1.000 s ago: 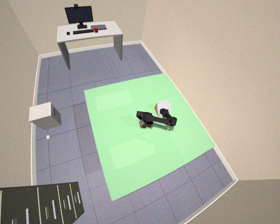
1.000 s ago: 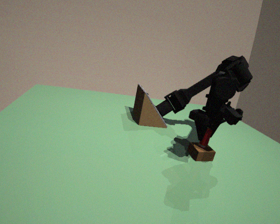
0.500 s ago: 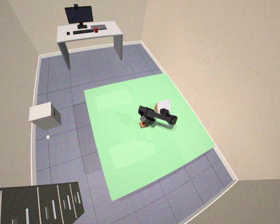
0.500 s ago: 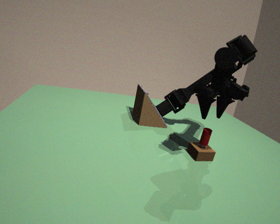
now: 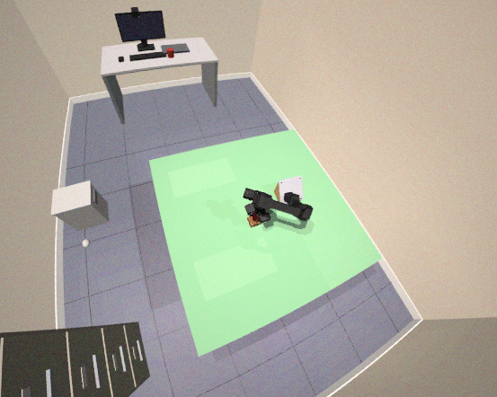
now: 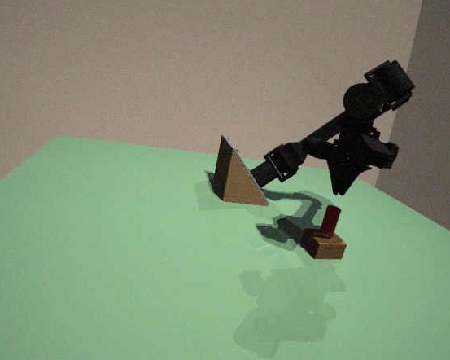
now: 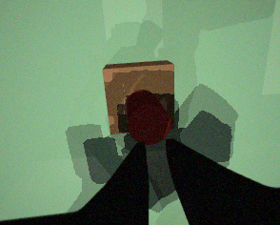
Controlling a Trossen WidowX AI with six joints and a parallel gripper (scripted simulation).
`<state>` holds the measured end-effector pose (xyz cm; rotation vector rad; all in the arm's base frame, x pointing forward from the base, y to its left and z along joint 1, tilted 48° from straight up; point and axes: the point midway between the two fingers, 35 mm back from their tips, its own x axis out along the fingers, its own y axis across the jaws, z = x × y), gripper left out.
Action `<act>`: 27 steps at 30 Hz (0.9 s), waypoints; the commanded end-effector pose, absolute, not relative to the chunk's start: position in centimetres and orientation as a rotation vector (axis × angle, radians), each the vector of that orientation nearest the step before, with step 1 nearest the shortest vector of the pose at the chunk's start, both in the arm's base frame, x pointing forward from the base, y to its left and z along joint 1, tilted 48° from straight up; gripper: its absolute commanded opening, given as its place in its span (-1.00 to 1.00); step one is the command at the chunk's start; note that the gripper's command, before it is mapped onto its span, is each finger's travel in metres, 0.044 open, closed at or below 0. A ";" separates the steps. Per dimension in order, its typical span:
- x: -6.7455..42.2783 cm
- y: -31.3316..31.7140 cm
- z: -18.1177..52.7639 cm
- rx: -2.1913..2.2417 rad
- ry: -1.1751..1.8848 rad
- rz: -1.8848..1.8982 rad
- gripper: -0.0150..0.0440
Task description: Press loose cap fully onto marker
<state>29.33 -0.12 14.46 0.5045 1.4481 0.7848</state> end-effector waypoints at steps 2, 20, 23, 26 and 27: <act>29.4 -0.2 14.5 0.505 1.453 0.779 -0.49; 29.3 0.9 13.5 0.523 1.464 0.768 -0.49; 29.3 1.2 13.3 0.524 1.465 0.767 -0.49; 29.3 1.5 13.0 0.525 1.466 0.767 -0.49; 29.3 1.6 12.9 0.525 1.466 0.767 -0.49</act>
